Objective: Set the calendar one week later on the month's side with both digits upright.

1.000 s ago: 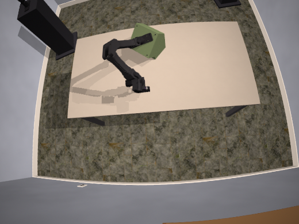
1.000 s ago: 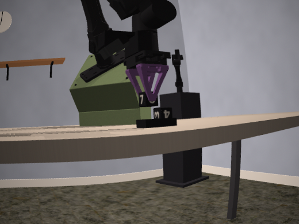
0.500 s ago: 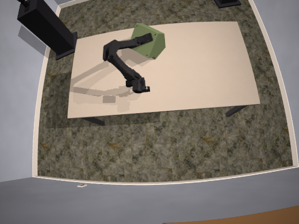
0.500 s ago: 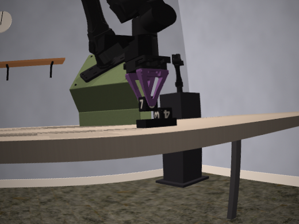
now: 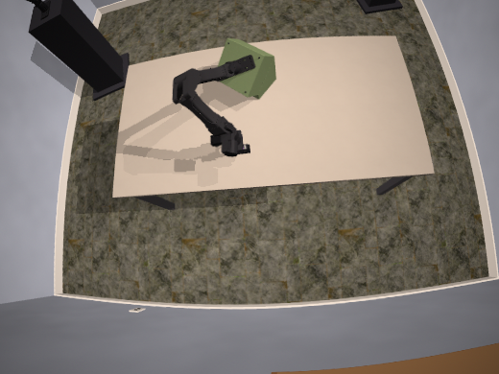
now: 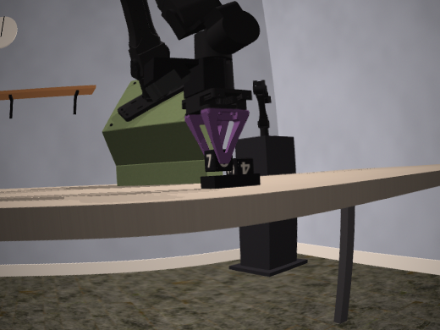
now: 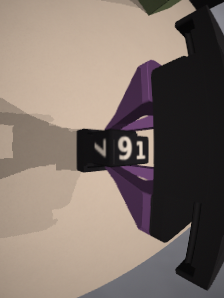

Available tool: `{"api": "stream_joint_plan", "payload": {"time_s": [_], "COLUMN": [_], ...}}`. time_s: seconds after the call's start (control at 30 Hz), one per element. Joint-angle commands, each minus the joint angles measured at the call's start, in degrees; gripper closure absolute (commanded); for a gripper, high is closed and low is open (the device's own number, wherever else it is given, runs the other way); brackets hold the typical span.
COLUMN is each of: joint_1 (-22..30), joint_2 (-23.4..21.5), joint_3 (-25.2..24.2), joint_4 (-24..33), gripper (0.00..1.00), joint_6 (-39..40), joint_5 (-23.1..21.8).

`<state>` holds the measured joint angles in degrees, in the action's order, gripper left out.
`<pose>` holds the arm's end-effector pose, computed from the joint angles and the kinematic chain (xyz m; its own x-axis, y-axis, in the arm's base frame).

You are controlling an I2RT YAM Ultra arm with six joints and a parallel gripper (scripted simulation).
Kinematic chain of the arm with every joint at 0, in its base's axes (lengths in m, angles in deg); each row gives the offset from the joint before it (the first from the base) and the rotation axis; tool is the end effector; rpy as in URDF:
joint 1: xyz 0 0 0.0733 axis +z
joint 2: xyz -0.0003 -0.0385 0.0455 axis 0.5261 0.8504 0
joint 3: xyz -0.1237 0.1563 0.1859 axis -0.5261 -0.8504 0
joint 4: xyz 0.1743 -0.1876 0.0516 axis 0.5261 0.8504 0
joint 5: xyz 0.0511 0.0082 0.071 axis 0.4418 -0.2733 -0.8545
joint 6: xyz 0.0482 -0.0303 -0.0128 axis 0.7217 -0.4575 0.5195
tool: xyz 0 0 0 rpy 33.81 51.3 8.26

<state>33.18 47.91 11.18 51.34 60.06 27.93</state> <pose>0.3201 -0.0110 0.1864 0.1468 0.8778 -0.4559 0.8573 0.1171 0.5014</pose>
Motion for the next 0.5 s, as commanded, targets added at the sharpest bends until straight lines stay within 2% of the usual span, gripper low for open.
{"api": "stream_joint_plan", "payload": {"time_s": [0.0, 0.47], "joint_1": [0.1, -0.1], "joint_2": [-0.2, 0.1], "joint_3": [0.1, 0.1], "joint_4": [-0.8, -1.2], "gripper": [0.74, 0.74], "joint_6": [-0.1, -0.3], "joint_5": [0.0, -0.1]}}
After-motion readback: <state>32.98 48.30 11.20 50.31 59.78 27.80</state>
